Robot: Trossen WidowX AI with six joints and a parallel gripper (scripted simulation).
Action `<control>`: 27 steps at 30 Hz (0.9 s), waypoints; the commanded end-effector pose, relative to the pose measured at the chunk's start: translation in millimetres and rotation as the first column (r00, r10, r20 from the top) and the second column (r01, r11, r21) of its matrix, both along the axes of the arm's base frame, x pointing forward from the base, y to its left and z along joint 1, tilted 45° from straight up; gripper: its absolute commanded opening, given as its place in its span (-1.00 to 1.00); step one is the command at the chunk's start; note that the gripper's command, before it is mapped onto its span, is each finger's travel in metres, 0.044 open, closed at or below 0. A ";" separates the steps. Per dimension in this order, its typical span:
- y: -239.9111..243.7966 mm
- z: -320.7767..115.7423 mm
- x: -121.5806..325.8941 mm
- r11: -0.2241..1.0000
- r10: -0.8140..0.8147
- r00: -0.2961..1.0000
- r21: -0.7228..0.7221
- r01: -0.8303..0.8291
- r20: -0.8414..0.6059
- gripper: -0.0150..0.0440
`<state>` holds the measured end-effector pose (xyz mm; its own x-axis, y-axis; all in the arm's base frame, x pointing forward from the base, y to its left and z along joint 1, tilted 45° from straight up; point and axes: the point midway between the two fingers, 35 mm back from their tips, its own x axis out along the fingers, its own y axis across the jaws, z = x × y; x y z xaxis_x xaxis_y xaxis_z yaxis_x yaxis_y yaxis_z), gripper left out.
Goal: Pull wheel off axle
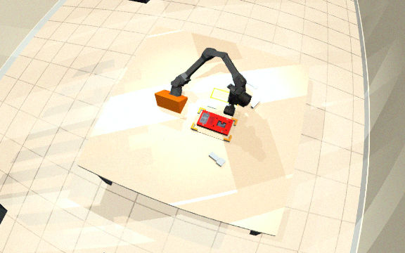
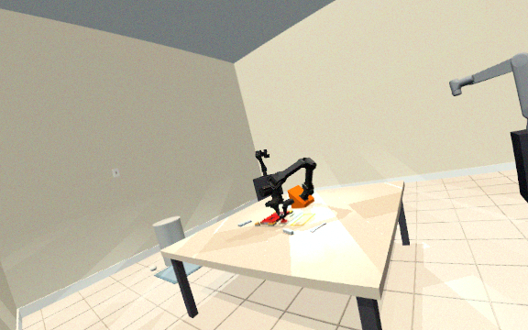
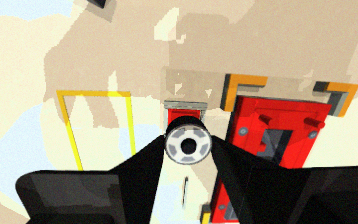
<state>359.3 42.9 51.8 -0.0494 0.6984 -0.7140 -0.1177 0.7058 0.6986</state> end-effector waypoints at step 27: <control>-9.4 8.4 1.7 1.000 -0.006 1.000 -0.001 0.006 0.007 -0.49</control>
<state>359.7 37.0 57.8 -0.0483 0.7012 -0.7114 -0.1146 0.7036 0.7013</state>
